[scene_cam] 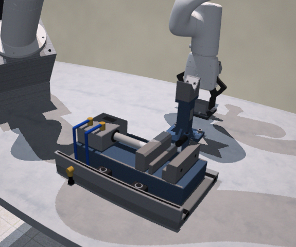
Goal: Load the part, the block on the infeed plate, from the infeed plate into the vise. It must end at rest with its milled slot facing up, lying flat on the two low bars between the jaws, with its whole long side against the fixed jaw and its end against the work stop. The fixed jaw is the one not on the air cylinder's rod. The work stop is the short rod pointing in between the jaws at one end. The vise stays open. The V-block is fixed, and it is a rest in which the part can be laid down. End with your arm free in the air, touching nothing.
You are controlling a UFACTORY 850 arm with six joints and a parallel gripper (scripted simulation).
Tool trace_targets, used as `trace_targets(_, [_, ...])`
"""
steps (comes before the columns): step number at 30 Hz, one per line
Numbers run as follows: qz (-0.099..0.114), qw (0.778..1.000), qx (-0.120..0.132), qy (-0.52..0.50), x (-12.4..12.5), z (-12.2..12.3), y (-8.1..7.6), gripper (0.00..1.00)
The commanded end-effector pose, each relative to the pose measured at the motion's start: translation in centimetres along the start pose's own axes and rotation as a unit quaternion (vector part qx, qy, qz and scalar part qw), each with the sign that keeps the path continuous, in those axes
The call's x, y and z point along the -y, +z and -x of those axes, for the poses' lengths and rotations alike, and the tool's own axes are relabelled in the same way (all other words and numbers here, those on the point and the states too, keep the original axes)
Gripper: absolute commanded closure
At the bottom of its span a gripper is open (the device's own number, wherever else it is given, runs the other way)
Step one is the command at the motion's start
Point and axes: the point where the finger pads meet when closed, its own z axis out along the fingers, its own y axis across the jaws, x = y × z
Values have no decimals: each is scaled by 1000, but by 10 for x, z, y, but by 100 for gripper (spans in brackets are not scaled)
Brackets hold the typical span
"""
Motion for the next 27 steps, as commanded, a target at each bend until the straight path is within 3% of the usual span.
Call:
trace_targets(1, [1,1000,0,0,-1,-1,1,11])
trace_targets(26, [1,1000,0,0,-1,-1,3,11])
trace_targets(27, [1,1000,0,0,-1,-1,3,100])
